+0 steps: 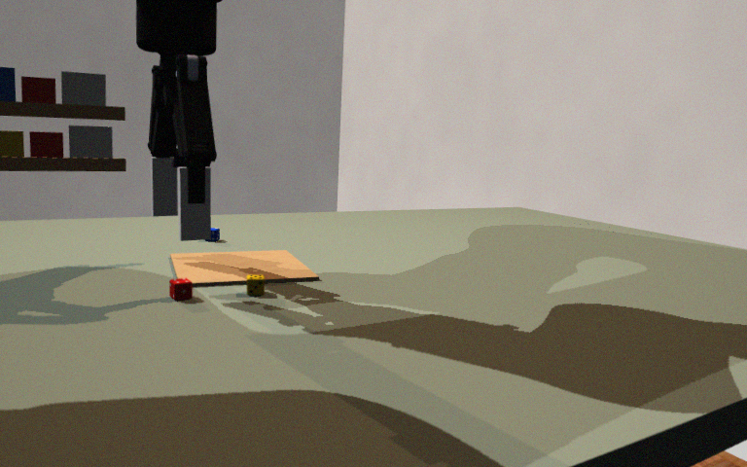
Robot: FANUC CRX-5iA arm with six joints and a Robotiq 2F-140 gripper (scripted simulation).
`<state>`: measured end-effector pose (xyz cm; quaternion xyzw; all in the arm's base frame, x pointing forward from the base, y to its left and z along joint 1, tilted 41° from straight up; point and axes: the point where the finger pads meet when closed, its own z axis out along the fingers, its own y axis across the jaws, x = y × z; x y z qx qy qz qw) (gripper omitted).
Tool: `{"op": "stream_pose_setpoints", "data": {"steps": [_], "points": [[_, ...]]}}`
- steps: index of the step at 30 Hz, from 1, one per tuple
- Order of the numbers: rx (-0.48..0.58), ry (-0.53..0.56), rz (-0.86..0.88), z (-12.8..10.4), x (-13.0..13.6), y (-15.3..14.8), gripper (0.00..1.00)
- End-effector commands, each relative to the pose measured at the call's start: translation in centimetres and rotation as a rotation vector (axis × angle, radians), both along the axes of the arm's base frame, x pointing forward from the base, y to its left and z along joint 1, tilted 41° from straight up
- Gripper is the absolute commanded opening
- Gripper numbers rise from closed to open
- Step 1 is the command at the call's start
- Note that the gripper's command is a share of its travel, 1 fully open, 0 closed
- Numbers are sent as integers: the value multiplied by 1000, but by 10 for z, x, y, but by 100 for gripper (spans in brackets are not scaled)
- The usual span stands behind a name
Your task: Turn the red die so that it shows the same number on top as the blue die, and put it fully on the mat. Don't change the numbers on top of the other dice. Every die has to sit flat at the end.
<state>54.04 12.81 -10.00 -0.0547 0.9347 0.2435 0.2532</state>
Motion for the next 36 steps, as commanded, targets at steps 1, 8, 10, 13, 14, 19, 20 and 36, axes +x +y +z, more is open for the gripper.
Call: {"op": "stream_pose_setpoints", "data": {"steps": [1,8,10,13,14,19,20,36], "points": [[-7,7,-1,13,2,18,100],[-7,7,-1,49,8,71,100],[-7,7,-1,59,10,84,100],[-7,7,-1,72,12,103,100],[-7,7,-1,76,12,109,100],[-7,7,-1,87,14,125,100],[-7,7,-1,90,15,129,100],[-7,7,-1,113,18,162,100]]}}
